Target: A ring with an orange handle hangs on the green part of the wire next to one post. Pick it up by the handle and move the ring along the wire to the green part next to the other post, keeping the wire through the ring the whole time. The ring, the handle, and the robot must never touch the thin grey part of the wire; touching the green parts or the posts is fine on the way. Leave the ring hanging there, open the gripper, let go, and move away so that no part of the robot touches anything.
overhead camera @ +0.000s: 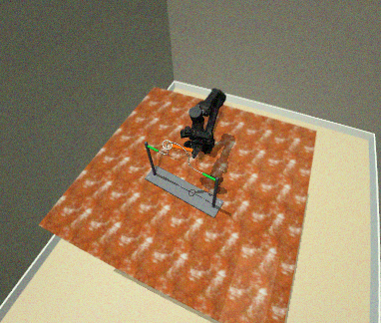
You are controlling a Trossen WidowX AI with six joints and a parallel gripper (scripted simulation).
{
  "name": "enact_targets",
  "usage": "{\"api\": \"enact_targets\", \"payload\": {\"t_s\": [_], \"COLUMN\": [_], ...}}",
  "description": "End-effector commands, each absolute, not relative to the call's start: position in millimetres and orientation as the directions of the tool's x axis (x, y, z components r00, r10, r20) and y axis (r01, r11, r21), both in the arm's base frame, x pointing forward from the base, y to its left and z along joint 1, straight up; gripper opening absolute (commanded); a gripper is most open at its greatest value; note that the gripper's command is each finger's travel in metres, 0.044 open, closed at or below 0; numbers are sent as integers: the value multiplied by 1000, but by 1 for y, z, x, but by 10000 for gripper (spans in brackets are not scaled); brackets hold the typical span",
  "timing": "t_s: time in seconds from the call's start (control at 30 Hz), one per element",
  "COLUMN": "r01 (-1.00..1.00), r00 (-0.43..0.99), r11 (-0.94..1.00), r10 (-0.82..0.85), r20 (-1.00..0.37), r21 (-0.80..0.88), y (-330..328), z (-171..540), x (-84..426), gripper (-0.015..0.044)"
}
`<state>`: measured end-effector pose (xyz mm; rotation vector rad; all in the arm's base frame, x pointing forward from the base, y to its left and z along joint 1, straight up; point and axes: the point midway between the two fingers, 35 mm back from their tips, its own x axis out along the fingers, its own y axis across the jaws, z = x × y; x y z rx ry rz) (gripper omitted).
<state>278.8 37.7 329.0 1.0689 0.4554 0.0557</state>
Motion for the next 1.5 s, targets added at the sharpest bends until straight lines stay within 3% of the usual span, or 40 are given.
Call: {"api": "enact_targets", "payload": {"t_s": [0.0,0.73,1.47], "r01": [168,199,230], "r00": [909,896,875], "r11": [523,724,906], "r10": [247,138,-33], "r20": [-337,-422,-484], "r21": [836,661,356], "y": [37,28,12], "z": [332,320,308], "x": [279,278,276], "gripper": [-150,-150,-150]}}
